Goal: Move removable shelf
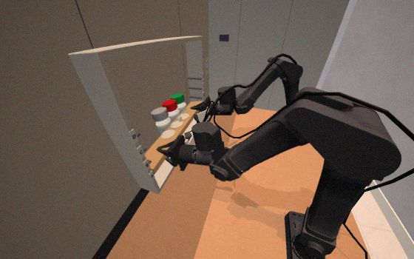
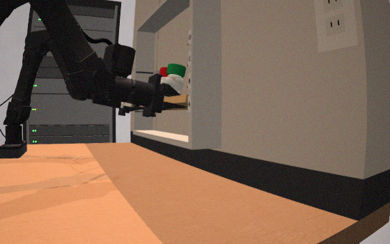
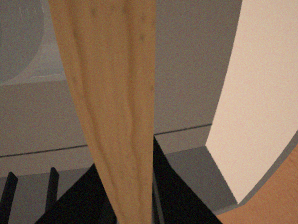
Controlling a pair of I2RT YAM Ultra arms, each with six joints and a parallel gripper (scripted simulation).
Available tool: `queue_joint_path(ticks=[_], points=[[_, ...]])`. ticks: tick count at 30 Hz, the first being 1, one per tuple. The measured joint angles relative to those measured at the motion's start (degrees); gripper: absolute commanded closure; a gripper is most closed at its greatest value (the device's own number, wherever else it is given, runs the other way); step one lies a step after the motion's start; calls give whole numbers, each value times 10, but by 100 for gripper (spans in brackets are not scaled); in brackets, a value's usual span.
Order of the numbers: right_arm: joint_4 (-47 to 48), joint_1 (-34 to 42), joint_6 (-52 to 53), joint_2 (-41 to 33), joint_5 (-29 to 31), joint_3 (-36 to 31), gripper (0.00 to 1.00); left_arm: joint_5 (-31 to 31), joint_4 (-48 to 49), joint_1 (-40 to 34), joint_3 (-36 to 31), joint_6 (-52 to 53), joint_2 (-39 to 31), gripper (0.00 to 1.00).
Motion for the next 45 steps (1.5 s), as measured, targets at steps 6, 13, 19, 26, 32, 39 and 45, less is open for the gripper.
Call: queue_joint_path(ticks=[6, 13, 19, 26, 32, 39, 45], points=[[0, 0, 0, 0, 0, 0, 100, 0, 0, 0, 0, 0, 0, 100], [0, 0, 0, 0, 0, 0, 100, 0, 0, 0, 0, 0, 0, 100], [10, 0, -1, 3, 0, 0, 100, 0, 17, 0, 0, 0, 8, 100], [91, -3, -13, 40, 4, -3, 100, -1, 108, 2, 0, 8, 58, 100], [159, -3, -27, 66, 6, -9, 100, -2, 184, 3, -4, 19, 94, 100], [178, -3, -31, 73, 7, -10, 100, -2, 205, 3, -5, 23, 104, 100], [183, -3, -32, 76, 7, -11, 100, -2, 211, 3, -6, 24, 107, 100]])
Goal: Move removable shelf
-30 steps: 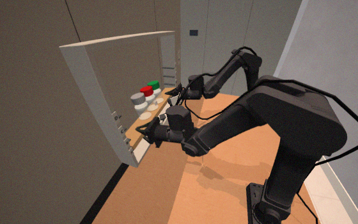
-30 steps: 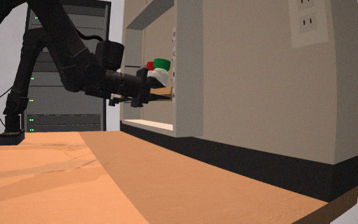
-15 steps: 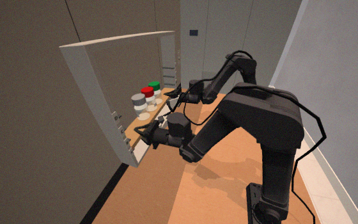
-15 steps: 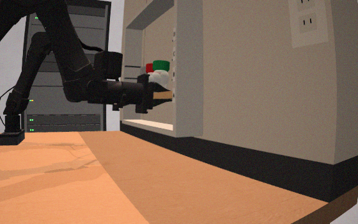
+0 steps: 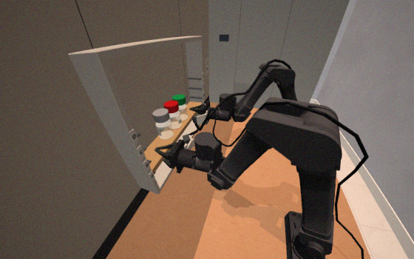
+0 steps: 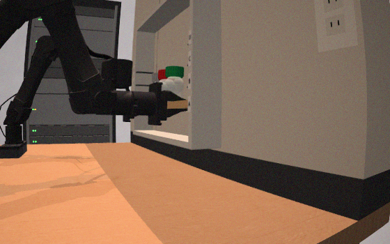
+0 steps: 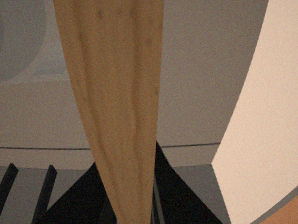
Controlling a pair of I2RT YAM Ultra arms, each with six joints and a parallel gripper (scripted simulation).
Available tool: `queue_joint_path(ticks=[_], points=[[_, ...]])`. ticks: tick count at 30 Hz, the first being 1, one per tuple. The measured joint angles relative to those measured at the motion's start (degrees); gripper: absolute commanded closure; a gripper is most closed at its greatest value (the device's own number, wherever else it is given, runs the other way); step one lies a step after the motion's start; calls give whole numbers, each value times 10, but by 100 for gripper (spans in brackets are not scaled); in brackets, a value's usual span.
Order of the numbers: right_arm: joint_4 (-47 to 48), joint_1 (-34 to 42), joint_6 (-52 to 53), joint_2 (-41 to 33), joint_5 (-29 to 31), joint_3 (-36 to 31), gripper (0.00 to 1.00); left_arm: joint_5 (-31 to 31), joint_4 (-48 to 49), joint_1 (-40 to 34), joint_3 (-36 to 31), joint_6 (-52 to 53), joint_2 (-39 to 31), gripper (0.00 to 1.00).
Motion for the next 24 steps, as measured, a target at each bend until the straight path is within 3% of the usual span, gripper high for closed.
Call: queue_joint_path(ticks=[18, 24], points=[[11, 0, -2, 5, 0, -1, 100, 0, 13, 0, -1, 2, 6, 100], [13, 0, -2, 5, 0, -1, 87, 0, 15, 0, -1, 2, 7, 87]])
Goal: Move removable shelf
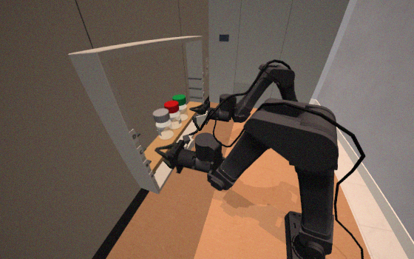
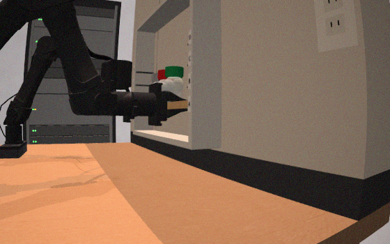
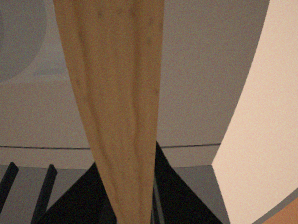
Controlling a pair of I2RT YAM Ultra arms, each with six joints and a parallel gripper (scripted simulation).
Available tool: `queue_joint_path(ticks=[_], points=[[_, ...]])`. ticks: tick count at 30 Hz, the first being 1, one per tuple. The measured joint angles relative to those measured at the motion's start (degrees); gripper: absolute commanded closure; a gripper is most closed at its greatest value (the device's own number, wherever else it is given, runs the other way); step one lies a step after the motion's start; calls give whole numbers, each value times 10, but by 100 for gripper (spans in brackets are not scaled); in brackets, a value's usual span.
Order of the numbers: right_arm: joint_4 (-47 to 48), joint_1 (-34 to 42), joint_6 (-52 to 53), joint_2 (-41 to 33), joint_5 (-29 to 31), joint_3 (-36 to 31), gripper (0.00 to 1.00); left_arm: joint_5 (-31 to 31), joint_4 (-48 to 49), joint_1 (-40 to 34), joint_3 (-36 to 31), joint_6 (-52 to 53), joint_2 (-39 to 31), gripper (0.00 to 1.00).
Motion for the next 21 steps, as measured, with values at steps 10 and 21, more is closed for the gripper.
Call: queue_joint_path(ticks=[10, 21], points=[[0, 0, 0, 0, 0, 0, 67, 0, 0, 0, 0, 1, 4, 67], [0, 0, 0, 0, 0, 0, 44, 0, 1, 0, 0, 1, 4, 44]])
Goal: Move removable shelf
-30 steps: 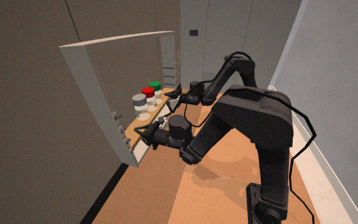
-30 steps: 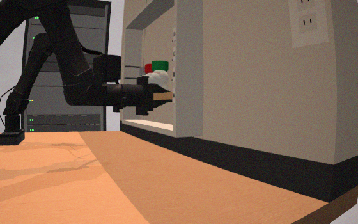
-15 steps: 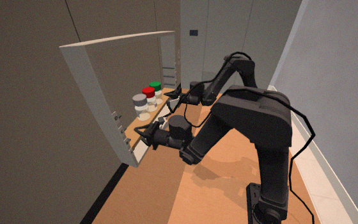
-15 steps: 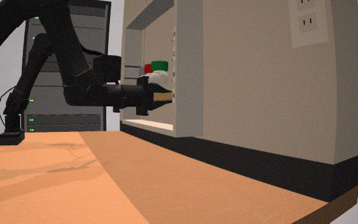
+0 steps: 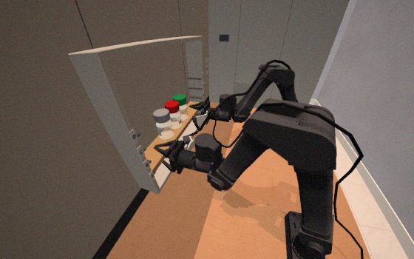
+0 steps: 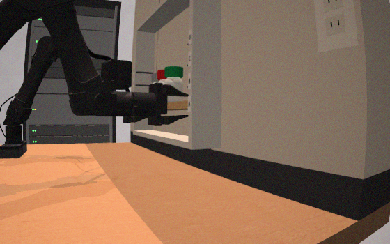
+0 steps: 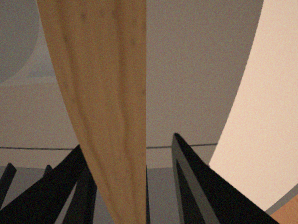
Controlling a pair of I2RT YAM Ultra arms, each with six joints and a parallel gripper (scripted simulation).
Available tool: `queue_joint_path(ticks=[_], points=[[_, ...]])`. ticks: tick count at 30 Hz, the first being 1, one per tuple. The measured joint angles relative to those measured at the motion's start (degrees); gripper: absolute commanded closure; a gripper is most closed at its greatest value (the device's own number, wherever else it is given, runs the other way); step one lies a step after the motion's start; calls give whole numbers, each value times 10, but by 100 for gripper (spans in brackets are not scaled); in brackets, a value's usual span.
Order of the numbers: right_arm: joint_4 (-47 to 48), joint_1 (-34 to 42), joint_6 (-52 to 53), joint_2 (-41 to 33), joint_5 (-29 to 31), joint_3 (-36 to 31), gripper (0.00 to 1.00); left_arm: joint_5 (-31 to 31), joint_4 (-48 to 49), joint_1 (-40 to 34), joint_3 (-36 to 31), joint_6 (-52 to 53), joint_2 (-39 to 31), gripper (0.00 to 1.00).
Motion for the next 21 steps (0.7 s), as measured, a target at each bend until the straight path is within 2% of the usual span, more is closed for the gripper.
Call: queue_joint_path(ticks=[5, 7, 21], points=[[0, 0, 0, 0, 0, 0, 33, 0, 0, 0, 0, 0, 0, 33], [0, 0, 0, 0, 0, 0, 33, 0, 0, 0, 0, 0, 0, 33], [0, 0, 0, 0, 0, 0, 2, 0, 0, 0, 0, 0, 0, 2]])
